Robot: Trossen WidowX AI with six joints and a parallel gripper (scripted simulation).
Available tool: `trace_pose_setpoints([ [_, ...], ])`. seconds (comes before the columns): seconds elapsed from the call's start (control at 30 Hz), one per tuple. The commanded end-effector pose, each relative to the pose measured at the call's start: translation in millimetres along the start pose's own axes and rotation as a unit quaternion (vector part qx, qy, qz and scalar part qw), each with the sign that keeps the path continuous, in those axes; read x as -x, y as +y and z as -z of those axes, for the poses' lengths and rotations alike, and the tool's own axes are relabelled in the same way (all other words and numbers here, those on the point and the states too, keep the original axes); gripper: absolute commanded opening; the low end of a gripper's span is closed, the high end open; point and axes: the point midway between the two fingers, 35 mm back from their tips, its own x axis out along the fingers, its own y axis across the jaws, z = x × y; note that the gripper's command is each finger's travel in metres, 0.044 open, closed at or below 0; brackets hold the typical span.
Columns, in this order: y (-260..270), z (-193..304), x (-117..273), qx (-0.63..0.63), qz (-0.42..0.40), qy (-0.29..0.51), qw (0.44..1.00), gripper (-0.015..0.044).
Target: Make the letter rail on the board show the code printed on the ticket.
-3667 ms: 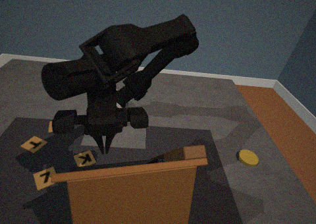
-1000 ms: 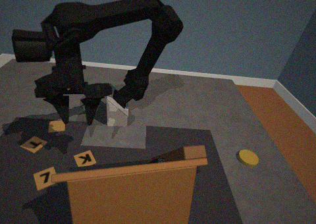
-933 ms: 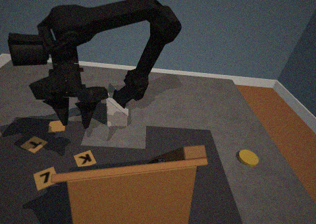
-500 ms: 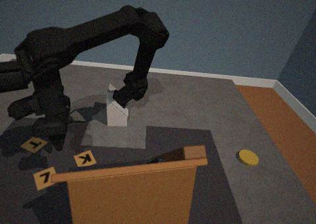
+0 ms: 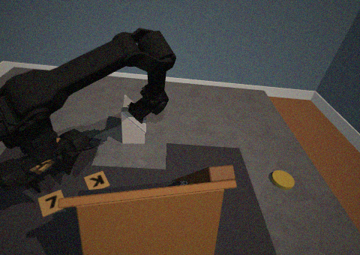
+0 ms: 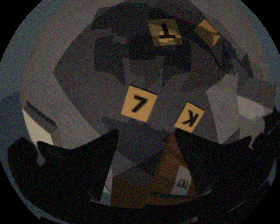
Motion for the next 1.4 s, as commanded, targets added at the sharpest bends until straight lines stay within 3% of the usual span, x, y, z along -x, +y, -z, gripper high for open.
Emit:
trace_pose_setpoints([
  [0.0,17,-12,-24,-0.171,0.007,-0.04,0.984,0.034],
  [0.37,16,-11,-25,-0.171,0.007,-0.04,0.984,0.034],
  [0.63,13,-13,-58,-0.171,0.007,-0.039,0.984,0.034],
  [1.37,13,-13,-65,-0.171,0.007,-0.039,0.984,0.034],
])
